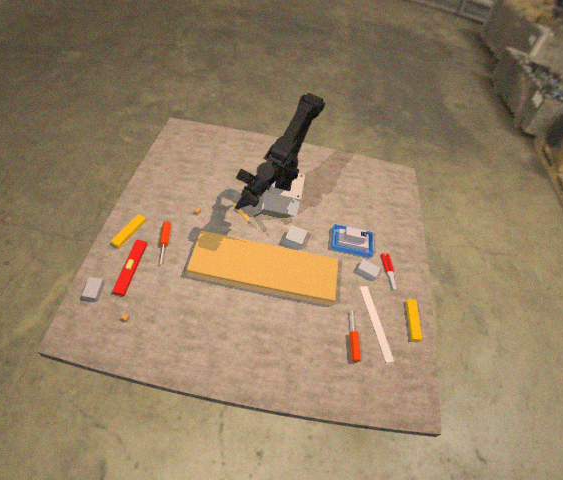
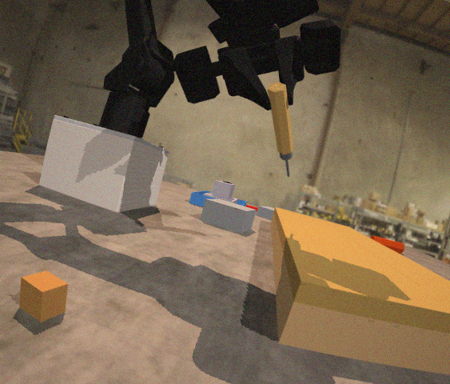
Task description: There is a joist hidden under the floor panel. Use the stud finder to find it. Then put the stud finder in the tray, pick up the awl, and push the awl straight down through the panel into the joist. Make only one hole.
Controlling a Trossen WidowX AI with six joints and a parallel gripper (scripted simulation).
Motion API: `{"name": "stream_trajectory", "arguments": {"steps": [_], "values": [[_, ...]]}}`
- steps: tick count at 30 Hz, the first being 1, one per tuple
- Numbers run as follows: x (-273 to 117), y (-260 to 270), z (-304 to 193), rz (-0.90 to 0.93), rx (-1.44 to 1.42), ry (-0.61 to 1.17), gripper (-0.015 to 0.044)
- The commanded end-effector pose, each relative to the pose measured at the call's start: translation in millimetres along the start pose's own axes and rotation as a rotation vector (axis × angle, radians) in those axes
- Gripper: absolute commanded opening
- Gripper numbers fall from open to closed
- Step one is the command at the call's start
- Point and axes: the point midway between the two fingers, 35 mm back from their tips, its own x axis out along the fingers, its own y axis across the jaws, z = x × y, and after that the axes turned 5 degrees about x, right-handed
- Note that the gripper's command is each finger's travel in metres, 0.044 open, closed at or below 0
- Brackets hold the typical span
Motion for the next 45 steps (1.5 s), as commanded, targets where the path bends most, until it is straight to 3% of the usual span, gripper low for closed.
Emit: {"name": "stream_trajectory", "arguments": {"steps": [1, 20, 21, 45], "values": [[-6, 11, -1, 0.088, -0.131, -0.058, 0.0000], [-58, 52, -10, 0.405, -0.634, -0.411, 0.0000], [-49, 51, -11, 0.377, -0.585, -0.354, 0.0000], [-57, 97, -67, 0.410, -0.683, -0.446, 0.0000]]}}
